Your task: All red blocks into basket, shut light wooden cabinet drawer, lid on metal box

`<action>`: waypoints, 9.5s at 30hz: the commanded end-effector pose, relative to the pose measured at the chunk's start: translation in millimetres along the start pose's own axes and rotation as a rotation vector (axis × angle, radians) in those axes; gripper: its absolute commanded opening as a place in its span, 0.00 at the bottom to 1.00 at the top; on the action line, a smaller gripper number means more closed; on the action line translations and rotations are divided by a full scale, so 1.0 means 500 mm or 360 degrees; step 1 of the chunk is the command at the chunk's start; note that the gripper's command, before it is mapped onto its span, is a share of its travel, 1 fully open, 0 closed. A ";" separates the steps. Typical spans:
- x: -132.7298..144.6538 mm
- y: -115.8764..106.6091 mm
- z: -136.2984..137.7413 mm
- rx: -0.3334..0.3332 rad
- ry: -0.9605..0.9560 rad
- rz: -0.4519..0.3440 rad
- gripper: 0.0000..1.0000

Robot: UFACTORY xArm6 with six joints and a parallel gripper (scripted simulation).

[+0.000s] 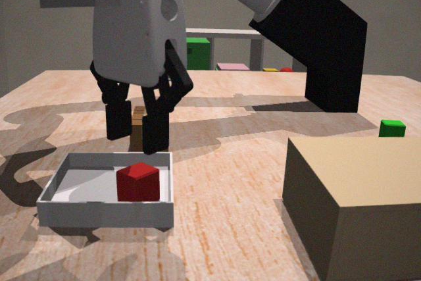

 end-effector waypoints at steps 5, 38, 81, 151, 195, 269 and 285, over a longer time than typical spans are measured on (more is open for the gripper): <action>-0.002 -0.095 0.001 -0.0002 0.0002 0.0005 0.59; 0.004 -0.191 -0.070 -0.0020 -0.0185 0.0001 0.59; 0.533 -0.186 -0.757 0.0003 -0.2668 0.0005 0.59; 0.588 -0.180 -0.846 0.0003 -0.2668 0.0005 0.44; 0.587 -0.021 -0.847 0.0003 -0.2668 0.0005 0.44; 0.584 0.019 -0.849 0.0003 -0.2668 0.0005 0.44; 0.584 0.039 -0.849 0.0003 -0.2668 0.0005 0.44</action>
Point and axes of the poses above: the point where the finger pads meet when closed, its own y axis out along the fingers, its own z axis across the jaws, x = y × z, the point moved 4 cm from there along -y, back along the fingers, and after that the axes turned 15 degrees about -y, right-handed, at the moved point
